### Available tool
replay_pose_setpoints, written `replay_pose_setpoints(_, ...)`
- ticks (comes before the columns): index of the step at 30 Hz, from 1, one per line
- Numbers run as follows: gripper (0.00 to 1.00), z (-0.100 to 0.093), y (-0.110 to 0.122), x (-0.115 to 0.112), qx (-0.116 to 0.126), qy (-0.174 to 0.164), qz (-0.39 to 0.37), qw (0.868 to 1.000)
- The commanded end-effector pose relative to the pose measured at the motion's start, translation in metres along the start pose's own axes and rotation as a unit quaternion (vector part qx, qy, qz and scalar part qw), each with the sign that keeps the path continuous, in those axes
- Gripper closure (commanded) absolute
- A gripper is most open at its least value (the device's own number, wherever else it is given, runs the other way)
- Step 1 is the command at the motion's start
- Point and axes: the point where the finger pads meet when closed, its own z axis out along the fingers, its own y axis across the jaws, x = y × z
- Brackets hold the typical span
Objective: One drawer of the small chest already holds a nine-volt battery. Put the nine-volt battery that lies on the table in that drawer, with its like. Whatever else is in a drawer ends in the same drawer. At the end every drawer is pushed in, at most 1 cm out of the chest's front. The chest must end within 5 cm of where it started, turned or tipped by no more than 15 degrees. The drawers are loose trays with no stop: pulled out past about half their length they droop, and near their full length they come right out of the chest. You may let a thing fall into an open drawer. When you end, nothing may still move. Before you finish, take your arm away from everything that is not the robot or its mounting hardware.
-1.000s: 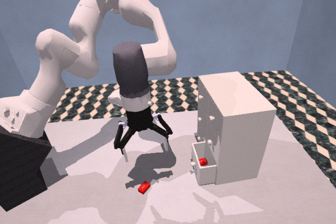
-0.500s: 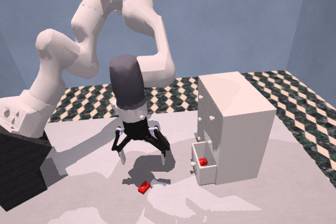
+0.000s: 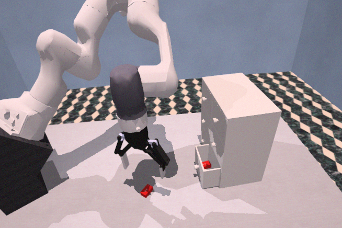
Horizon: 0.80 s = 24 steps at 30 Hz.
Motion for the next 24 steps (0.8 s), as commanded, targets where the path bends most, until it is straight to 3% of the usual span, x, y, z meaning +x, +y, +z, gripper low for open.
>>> replay_pose_setpoints(1, 0.0, 0.004, 0.002, -0.004, 0.0, -0.007, 0.071, 0.997)
replay_pose_setpoints(24, 0.0, 0.014, -0.001, -0.009, 0.0, -0.007, 0.128, 0.992)
